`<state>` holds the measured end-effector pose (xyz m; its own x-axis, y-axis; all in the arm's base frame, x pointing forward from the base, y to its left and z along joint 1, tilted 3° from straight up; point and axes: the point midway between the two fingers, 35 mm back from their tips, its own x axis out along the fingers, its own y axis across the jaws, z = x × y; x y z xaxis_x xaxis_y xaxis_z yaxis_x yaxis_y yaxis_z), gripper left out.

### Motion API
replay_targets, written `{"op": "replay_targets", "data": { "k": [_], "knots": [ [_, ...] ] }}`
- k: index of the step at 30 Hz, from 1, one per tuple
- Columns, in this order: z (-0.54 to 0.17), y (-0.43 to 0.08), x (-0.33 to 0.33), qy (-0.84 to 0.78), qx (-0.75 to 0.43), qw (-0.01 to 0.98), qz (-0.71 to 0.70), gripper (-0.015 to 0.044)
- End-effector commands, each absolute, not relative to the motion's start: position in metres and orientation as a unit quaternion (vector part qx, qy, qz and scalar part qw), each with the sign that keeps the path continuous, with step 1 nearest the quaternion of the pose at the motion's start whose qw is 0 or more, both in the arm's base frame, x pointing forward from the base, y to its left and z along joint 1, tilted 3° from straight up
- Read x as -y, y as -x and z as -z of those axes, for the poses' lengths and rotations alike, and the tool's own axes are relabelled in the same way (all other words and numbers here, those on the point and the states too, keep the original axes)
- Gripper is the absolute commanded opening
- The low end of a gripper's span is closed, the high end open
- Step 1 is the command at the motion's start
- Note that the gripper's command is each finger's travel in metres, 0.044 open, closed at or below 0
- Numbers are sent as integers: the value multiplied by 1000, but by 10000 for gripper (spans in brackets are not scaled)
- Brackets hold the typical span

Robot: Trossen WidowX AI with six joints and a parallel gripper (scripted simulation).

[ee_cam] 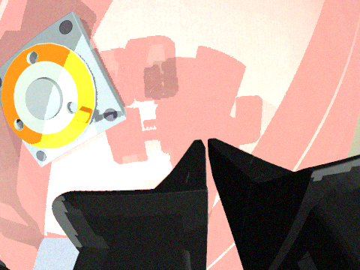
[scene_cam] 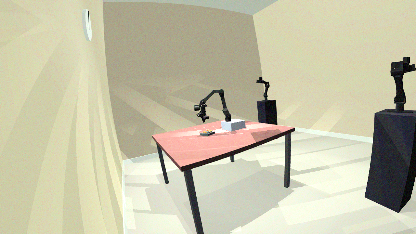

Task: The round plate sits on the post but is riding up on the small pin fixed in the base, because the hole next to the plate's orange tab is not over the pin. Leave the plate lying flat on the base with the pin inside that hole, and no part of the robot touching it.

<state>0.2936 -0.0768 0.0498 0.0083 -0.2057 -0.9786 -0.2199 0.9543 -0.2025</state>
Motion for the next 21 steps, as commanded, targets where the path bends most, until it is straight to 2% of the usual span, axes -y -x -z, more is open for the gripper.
{"op": "replay_targets", "data": {
  "k": [1,10,21],
  "knots": [
    [-17,-294,12,73,-709,698,-68,0],
    [-14,-301,8,67,-709,698,-73,0],
    [33,-300,7,67,-710,698,-73,0]
  ]
}}
